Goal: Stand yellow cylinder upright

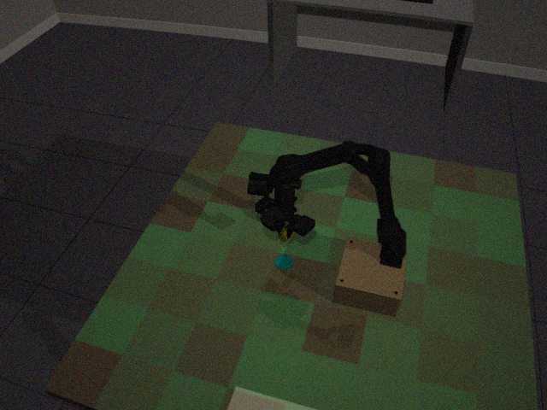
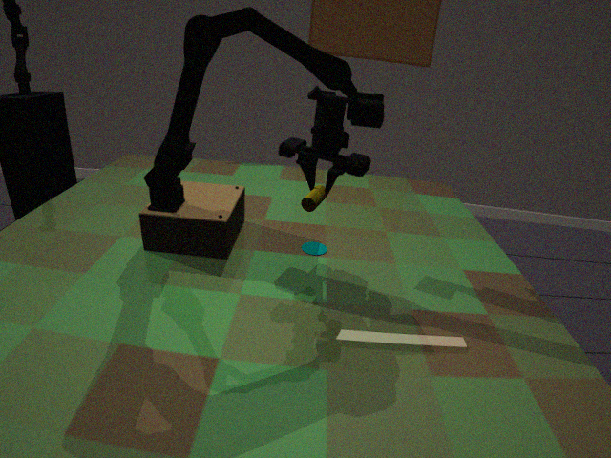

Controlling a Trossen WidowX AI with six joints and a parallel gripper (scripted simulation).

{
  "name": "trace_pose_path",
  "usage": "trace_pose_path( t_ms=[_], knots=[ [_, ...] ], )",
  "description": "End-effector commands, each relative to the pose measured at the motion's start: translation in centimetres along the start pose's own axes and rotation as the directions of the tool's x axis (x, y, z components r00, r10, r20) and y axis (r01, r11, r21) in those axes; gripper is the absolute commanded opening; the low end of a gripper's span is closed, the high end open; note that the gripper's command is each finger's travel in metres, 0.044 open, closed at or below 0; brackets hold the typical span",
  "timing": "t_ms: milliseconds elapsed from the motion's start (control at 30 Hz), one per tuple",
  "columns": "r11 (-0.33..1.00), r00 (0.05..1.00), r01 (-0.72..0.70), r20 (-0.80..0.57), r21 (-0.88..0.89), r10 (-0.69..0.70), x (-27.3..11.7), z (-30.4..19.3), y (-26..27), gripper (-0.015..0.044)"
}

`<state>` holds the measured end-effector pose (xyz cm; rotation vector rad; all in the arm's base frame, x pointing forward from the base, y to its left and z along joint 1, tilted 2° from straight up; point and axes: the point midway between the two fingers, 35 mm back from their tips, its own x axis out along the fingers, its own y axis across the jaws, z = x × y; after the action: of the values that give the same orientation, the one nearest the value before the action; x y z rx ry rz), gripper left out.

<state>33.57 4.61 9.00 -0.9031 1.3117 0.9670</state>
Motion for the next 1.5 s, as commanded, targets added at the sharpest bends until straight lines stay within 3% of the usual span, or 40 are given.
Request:
trace_pose_path(
  t_ms=[0, 1467],
  knots=[
    [1.0, 0.999, -0.028, 0.023, -0.009, 0.028, 0.6, -0.2, 0.3, 0.0105],
    [0.986, 0.944, -0.156, 0.284, -0.067, 0.169, 2.6, -0.5, 1.1, 0.0105]
  ],
)
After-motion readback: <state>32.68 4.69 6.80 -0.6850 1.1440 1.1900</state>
